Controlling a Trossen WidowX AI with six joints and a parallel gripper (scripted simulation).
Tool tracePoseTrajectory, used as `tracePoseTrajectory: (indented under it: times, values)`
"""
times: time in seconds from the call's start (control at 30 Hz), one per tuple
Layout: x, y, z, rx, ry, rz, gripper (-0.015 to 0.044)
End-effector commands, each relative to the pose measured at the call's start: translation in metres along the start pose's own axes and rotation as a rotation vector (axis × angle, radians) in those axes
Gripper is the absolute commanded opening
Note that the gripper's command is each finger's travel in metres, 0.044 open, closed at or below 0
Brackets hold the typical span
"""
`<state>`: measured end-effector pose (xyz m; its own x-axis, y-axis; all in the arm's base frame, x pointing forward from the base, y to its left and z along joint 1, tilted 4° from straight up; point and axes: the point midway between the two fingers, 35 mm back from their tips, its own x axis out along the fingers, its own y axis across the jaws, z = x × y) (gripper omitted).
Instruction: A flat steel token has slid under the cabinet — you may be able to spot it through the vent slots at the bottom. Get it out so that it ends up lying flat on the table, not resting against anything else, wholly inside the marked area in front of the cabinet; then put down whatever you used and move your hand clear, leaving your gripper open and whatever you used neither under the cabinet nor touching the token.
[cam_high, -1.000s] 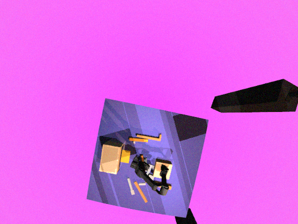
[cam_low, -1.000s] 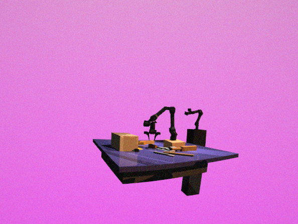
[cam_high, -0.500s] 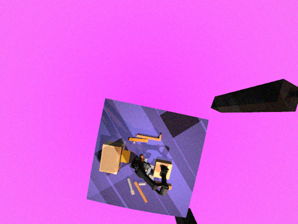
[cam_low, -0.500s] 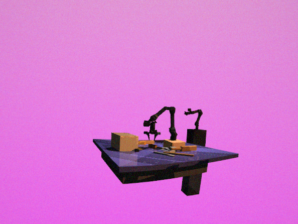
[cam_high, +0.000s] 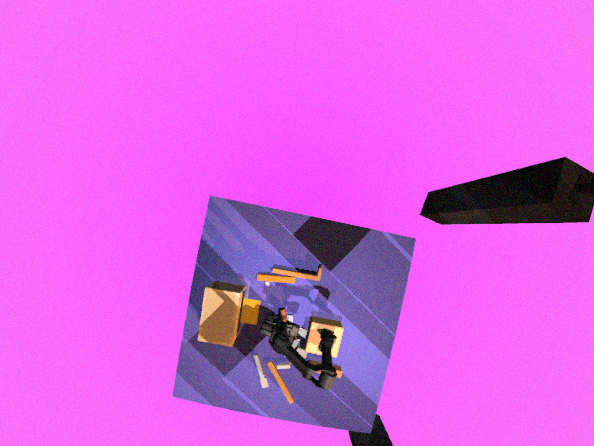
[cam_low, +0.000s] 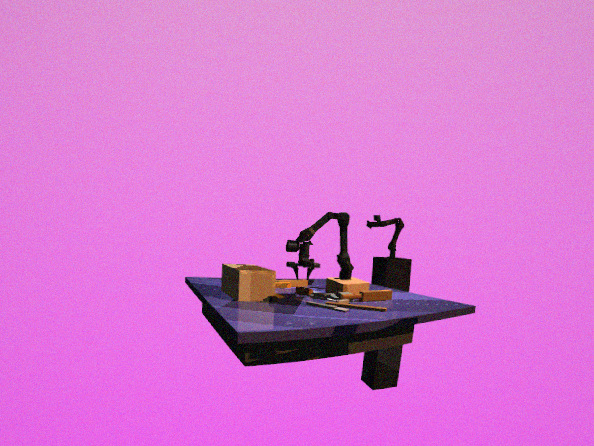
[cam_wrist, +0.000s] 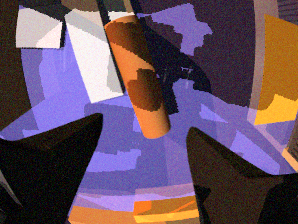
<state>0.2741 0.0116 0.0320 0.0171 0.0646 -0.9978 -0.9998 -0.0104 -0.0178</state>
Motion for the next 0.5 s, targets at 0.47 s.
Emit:
tracePoseTrajectory:
  times: [0.47]
  values:
    - [-0.0005,0.0,-0.0002,-0.144,0.003,0.0,0.027]
